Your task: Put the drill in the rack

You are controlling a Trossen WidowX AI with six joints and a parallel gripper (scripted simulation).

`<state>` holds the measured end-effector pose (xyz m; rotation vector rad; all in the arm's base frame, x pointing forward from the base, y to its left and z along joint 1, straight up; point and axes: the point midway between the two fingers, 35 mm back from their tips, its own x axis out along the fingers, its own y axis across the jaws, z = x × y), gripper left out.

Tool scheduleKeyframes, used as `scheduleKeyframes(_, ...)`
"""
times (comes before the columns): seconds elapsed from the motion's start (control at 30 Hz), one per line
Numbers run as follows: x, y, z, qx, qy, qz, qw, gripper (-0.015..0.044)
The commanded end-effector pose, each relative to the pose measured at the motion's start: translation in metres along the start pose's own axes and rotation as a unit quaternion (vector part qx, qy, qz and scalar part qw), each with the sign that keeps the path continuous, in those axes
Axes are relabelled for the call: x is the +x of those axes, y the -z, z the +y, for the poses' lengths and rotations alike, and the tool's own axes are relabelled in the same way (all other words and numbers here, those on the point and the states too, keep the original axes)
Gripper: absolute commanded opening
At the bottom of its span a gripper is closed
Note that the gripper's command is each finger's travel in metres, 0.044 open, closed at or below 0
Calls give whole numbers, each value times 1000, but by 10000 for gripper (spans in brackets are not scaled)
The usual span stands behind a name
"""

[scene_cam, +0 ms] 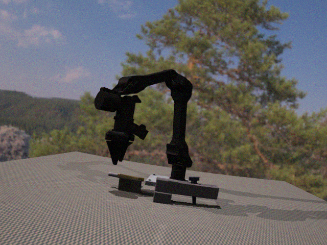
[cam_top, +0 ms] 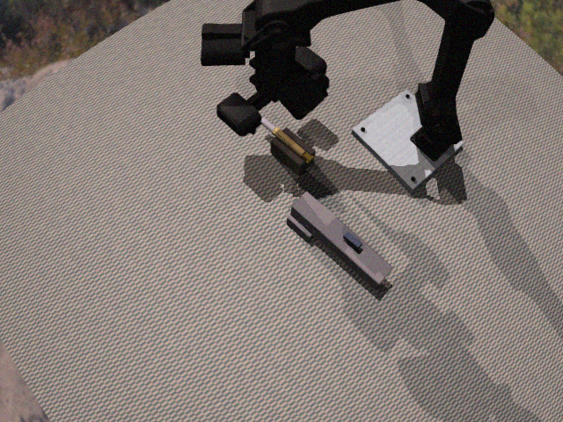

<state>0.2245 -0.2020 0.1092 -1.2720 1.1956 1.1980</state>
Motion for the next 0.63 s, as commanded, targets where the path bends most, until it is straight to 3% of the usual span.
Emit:
scheduleKeyframes(0.0,-29,-7,-16,47,63,27,997,440)
scheduleKeyframes(0.3,-129,-45,-44,184,270,44,944,440)
scheduleKeyframes(0.6,-241,-102,-32,266,477,-34,837,440)
